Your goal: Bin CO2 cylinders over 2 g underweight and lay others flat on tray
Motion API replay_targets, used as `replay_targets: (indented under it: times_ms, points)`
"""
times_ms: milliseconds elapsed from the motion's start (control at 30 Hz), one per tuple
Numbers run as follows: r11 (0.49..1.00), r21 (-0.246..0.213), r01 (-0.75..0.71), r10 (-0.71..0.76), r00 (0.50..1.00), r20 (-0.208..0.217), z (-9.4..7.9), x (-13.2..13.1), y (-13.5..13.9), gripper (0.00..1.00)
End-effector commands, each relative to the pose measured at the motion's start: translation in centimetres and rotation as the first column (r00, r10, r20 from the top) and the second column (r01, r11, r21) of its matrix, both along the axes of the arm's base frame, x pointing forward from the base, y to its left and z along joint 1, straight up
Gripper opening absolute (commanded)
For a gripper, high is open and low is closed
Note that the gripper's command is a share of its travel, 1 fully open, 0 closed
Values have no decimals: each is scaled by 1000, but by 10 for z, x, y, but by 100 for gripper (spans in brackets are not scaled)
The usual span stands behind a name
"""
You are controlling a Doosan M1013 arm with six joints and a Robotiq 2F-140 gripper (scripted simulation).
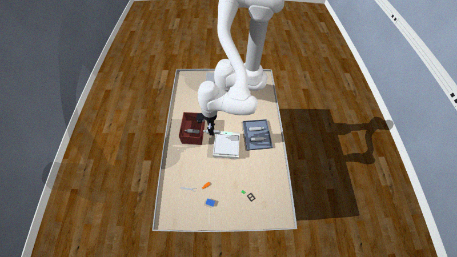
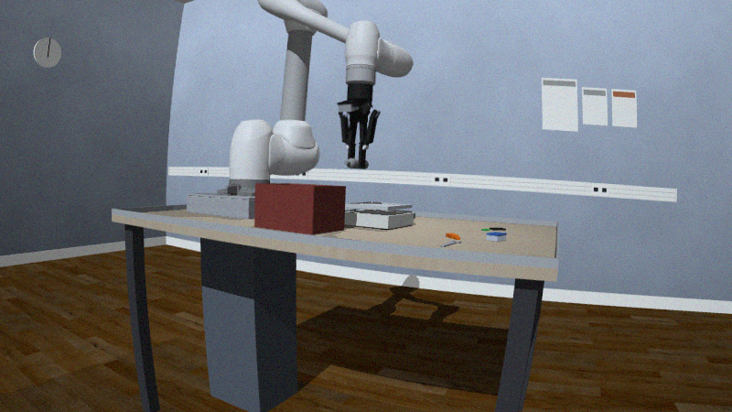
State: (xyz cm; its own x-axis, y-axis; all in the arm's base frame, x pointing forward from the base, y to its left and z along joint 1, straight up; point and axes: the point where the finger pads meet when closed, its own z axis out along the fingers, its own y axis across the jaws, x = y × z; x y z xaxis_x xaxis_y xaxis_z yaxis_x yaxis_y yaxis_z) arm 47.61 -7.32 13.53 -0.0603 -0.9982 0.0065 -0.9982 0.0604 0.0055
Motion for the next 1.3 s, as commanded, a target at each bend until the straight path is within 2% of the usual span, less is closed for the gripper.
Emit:
replay_targets:
  times_ms: [0, 100, 167, 200, 267, 733, 1267]
  points:
    - [1000, 7, -3, 3, 1000, 3, 1, -30, -63, 10]
    - [1000, 7, -3, 3, 1000, 3, 1, -56, -101, 10]
    - [1000, 7, -3, 3, 1000, 3, 1, -56, -101, 10]
    - [1000, 7, -3, 3, 1000, 3, 1, -80, -137, 10]
    - [1000, 7, -3, 3, 1000, 3, 1, -89, -151, 10]
    - [1000, 7, -3, 3, 1000, 3, -3, -89, -151, 10]
    - [1000, 7, -3, 3, 1000, 3, -25, -89, -151, 10]
